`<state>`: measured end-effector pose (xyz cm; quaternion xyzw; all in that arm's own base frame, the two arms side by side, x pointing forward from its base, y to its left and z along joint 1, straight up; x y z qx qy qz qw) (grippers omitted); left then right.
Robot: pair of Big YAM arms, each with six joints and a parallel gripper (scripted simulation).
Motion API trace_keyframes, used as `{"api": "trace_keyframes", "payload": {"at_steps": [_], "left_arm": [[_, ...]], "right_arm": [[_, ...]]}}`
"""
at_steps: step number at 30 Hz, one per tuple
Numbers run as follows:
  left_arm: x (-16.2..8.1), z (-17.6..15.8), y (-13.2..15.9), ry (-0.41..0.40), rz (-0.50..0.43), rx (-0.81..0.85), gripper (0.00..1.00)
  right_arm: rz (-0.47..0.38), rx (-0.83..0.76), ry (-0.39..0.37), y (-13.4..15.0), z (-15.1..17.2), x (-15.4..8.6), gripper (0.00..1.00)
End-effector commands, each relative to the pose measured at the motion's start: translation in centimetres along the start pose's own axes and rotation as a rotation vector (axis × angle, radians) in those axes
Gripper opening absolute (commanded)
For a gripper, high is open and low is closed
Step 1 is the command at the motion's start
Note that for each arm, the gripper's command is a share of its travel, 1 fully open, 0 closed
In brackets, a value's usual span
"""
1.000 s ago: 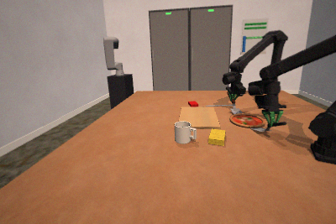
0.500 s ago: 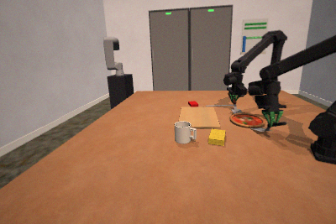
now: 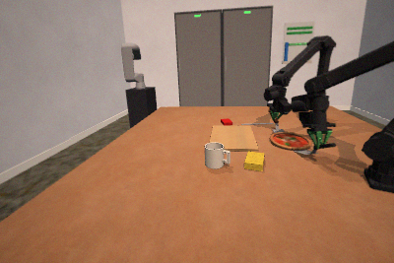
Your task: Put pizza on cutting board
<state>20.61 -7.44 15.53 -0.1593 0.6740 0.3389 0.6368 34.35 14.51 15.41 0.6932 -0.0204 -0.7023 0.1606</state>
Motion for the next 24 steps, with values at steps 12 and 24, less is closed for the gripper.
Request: {"api": "trace_keyframes", "payload": {"at_steps": [12, 24], "left_arm": [[-1.5, 0.4, -0.5, -0.02, -0.061, -0.016, 0.06], [-1.6, 0.4, -0.6, -0.022, -0.065, -0.016, 0.06]], "right_arm": [[-0.026, 0.016, 0.071, -2.0, -2.0, -3.1, 0.06], [-0.021, 0.016, 0.055, -3.1, -2.2, -3.0, 0.06]]}}
Point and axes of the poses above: on each arm, the point where the finger pads meet when closed, its own x axis out along the fingers, its own z axis across the jaws, y = z × x, the point moved 8 cm from there along -x, back along the fingers, and after that the axes turned 9 degrees about -x, right-handed, at the moved point
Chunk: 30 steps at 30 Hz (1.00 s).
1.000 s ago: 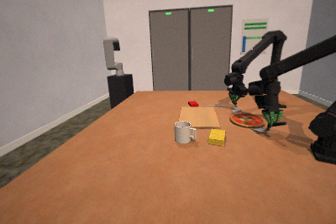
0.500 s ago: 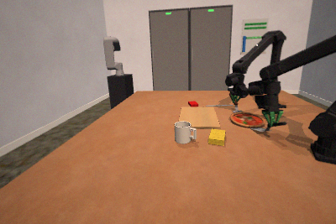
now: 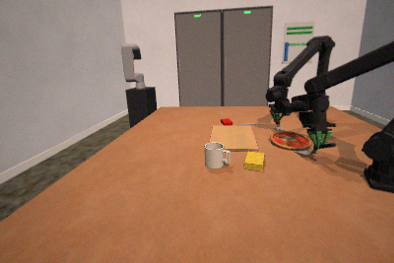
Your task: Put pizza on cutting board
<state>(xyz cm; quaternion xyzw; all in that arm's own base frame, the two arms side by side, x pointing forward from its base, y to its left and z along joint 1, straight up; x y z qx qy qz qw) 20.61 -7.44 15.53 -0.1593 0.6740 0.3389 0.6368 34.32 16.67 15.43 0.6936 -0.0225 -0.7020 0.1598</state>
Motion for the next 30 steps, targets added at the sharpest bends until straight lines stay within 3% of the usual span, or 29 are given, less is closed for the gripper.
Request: {"api": "trace_keyframes", "payload": {"at_steps": [1, 30], "left_arm": [[-1.7, 0.4, -0.6, -0.022, -0.066, -0.016, 0.06], [-1.9, 0.5, -0.8, -0.027, -0.076, -0.016, 0.06]], "right_arm": [[-0.024, 0.011, 0.058, -1.3, -1.8, -2.4, 0.06], [-0.022, 0.006, 0.059, -4.2, -2.1, -2.9, 0.06]]}}
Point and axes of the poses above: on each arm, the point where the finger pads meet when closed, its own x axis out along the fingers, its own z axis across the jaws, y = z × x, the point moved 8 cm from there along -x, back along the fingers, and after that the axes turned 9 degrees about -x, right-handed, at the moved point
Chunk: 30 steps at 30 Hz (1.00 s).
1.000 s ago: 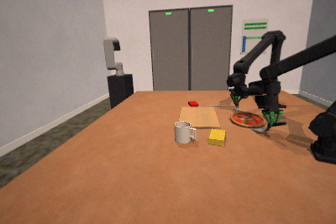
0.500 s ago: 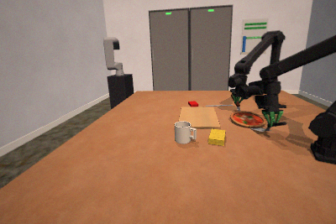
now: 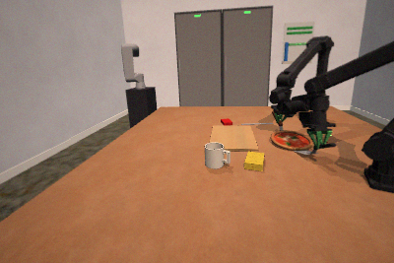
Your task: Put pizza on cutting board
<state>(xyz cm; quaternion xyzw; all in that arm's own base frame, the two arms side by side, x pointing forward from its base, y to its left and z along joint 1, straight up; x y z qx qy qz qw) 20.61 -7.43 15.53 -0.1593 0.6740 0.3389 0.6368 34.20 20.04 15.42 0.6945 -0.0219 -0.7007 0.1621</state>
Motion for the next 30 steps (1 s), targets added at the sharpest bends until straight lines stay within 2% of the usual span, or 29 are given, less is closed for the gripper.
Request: {"api": "trace_keyframes", "payload": {"at_steps": [1, 27, 29, 30], "left_arm": [[-1.9, 0.5, -0.8, -0.027, -0.076, -0.016, 0.06], [-2.3, 0.6, -1.0, -0.031, -0.086, -0.016, 0.06], [-2.3, 0.7, -1.1, -0.031, -0.087, -0.016, 0.06], [-2.3, 0.7, -1.1, -0.031, -0.087, -0.016, 0.06]], "right_arm": [[-0.025, 0.01, 0.055, -1.0, -1.6, -2.1, 0.06], [-0.014, 0.007, 0.041, -4.1, -1.7, -2.4, 0.06], [0.0, -0.006, 0.015, -3.5, -0.6, -0.7, 0.06], [0.001, 0.005, 0.013, -3.3, -0.7, -0.7, 0.06]]}}
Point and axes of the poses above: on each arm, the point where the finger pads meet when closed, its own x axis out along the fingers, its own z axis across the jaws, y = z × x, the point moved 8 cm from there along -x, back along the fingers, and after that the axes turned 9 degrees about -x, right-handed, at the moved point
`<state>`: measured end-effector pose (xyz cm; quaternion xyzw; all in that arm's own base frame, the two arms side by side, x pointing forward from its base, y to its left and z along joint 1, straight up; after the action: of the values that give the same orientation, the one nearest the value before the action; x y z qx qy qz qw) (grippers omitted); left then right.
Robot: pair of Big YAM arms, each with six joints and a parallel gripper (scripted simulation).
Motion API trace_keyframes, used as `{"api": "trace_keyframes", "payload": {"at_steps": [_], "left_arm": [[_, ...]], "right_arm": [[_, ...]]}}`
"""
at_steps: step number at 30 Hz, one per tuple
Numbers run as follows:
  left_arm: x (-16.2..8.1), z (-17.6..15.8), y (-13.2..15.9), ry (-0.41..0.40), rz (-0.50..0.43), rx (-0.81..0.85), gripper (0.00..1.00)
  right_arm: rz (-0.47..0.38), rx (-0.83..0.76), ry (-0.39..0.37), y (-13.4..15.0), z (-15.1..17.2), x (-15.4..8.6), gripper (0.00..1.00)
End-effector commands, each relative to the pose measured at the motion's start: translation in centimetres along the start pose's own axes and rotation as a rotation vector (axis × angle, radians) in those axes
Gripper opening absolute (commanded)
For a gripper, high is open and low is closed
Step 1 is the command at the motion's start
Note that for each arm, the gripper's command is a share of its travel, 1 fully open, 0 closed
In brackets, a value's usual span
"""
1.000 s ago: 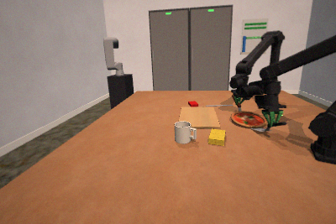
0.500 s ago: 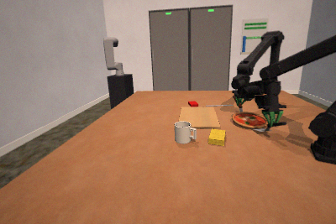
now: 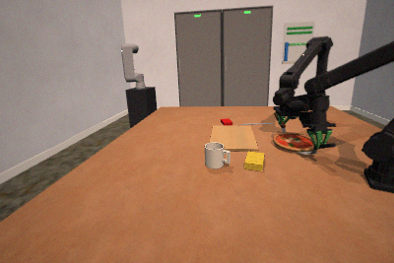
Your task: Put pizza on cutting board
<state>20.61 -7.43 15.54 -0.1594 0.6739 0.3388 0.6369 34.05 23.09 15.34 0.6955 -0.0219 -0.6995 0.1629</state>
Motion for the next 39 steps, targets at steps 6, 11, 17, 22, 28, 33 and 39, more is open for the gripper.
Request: {"api": "trace_keyframes", "payload": {"at_steps": [6, 11, 17, 22, 28, 33, 39], "left_arm": [[-2.0, 0.6, 0.6, -0.007, -0.071, -0.004, 0.06], [-2.2, 0.6, 1.4, -0.002, -0.091, -0.003, 0.06], [-3.3, 0.9, 1.8, -0.003, -0.132, -0.003, 0.06], [-3.5, 0.9, 1.9, -0.002, -0.148, -0.013, 0.06], [-4.9, 1.3, 2.6, -0.006, -0.202, -0.005, 0.06], [-6.0, 1.8, 2.6, -0.013, -0.245, -0.005, 0.06], [-6.5, 1.9, 2.9, -0.016, -0.275, -0.016, 0.06]], "right_arm": [[-0.058, 0.01, 0.058, 1.2, -1.4, -3.1, 0.06], [-0.09, 0.015, 0.074, 1.6, -1.7, -4.2, 0.06], [-0.118, 0.014, 0.076, 2.3, -1.5, -4.8, 0.06], [-0.131, 0.02, 0.08, 2.4, -1.5, -5.0, 0.06], [-0.162, 0.013, 0.084, 3.3, -1.3, -5.8, 0.06], [-0.212, 0.022, 0.123, 4.0, -1.5, -6.7, 0.06], [-0.213, 0.007, 0.077, 3.7, 0.1, -5.0, 0.06]]}}
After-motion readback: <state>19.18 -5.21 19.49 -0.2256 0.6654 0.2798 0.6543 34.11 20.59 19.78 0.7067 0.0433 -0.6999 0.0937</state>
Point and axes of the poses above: on each arm, the point where the finger pads meet when closed, its own x axis out along the fingers, its own z axis across the jaws, y = z × x, the point moved 8 cm from there along -x, back along the fingers, and after that the axes turned 9 degrees about -x, right-handed, at the moved point
